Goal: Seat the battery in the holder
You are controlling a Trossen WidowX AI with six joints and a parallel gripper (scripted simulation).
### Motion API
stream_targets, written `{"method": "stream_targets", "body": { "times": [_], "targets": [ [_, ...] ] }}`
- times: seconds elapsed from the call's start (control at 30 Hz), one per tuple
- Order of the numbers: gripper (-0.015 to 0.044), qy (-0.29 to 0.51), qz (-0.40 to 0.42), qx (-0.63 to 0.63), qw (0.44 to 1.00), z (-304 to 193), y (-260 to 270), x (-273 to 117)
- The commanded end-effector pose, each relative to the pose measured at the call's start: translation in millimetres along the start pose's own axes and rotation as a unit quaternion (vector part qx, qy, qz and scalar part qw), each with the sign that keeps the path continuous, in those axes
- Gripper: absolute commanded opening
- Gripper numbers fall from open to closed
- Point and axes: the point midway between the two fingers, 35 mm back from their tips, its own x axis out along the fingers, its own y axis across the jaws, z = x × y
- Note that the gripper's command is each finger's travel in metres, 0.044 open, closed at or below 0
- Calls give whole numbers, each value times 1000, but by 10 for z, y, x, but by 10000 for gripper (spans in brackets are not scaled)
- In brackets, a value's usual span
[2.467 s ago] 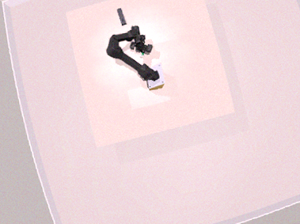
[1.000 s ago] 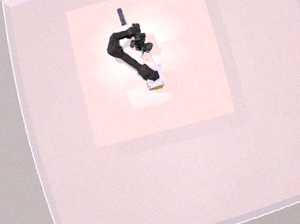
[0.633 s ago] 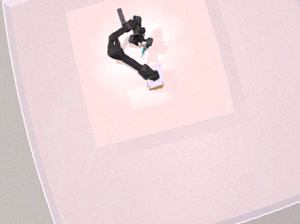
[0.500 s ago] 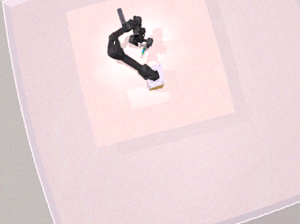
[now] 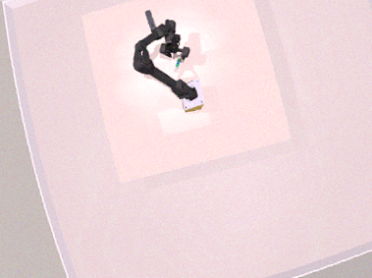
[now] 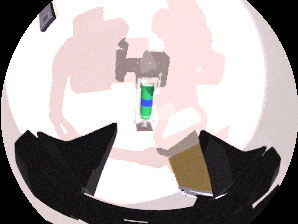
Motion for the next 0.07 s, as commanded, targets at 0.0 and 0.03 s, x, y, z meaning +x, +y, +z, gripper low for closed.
{"method": "stream_targets", "body": {
  "times": [0.0,0.03],
  "targets": [
    [440,-1,-3,-2,1000,2,-8,-5],
    [440,-1,-3,-2,1000,2,-8,-5]
  ]
}}
